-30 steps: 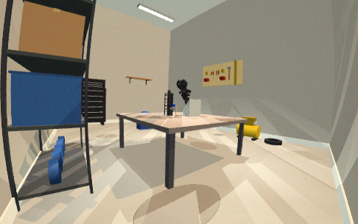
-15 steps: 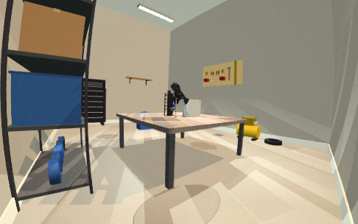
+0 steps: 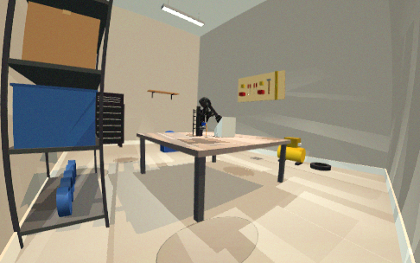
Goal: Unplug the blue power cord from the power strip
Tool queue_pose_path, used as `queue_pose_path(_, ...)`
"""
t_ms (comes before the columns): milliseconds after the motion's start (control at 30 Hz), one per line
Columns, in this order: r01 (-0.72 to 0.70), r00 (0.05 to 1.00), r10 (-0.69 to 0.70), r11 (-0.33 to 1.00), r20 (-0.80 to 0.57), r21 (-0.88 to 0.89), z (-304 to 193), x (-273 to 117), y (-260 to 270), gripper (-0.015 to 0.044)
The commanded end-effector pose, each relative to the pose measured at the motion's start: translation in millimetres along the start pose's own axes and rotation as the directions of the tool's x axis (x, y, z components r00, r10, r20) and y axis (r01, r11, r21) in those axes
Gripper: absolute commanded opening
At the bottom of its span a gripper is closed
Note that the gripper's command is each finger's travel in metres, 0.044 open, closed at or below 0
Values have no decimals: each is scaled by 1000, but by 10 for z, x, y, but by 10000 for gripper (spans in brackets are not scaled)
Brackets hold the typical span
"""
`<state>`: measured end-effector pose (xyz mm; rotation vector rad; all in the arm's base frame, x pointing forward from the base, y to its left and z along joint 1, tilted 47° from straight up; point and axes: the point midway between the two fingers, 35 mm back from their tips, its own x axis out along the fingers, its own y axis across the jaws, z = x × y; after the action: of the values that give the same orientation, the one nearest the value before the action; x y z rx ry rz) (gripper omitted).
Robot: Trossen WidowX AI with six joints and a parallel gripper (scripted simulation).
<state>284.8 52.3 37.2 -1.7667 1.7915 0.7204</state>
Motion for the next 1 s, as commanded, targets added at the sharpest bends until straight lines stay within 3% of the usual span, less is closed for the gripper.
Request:
queue_pose_path(0, 2, 1000, -2, 1000, -4, -7, -79, -1, 7, 160)
queue_pose_path(833, 1, 1000, -1, 1000, -5, -7, -221, 121, 5, 160)
queue_pose_path(967, 1, 1000, -1, 1000, -1, 3, -218, 100, -7, 55)
